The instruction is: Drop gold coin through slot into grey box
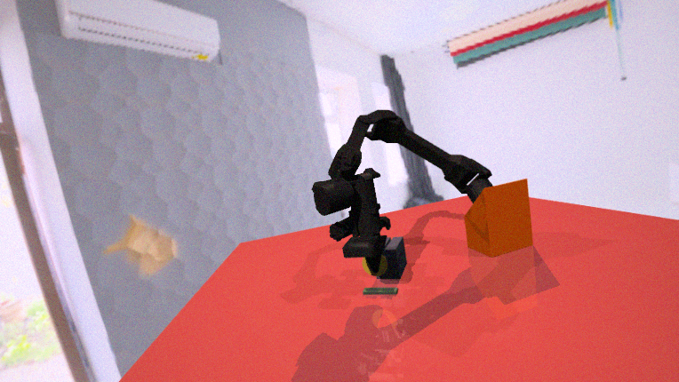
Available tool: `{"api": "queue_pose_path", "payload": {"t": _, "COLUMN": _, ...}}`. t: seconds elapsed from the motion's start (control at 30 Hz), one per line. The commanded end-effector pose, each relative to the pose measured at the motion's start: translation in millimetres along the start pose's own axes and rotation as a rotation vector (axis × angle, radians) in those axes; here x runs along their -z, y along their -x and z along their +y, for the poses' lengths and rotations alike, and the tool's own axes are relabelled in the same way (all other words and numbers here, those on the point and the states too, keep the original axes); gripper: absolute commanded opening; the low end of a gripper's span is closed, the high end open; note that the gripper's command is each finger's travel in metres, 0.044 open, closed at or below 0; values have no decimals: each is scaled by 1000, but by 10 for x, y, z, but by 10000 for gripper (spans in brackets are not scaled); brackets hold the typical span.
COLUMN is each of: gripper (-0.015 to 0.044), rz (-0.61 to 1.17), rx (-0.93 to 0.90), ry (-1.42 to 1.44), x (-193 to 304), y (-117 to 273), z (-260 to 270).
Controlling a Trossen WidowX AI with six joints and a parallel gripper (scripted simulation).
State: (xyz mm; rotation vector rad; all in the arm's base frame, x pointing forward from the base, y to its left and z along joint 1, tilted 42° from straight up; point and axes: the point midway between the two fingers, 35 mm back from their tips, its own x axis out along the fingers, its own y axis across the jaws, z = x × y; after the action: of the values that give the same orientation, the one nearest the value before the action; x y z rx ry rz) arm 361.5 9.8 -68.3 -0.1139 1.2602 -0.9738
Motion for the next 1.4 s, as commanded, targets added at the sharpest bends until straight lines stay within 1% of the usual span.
{"api": "queue_pose_path", "payload": {"t": 0.0, "gripper": 0, "rz": 0, "rx": -8, "ry": -4, "x": -4, "y": 145, "z": 10}}
{"api": "queue_pose_path", "payload": {"t": 0.5, "gripper": 0, "rz": 0, "rx": -6, "ry": -4, "x": 15, "y": 526, "z": -16}}
{"api": "queue_pose_path", "payload": {"t": 0.67, "gripper": 0, "rz": 0, "rx": -6, "ry": 18, "x": 17, "y": 543, "z": -17}}
{"api": "queue_pose_path", "payload": {"t": 1.37, "gripper": 0, "rz": -2, "rx": -6, "ry": 731, "x": 20, "y": 547, "z": 12}}
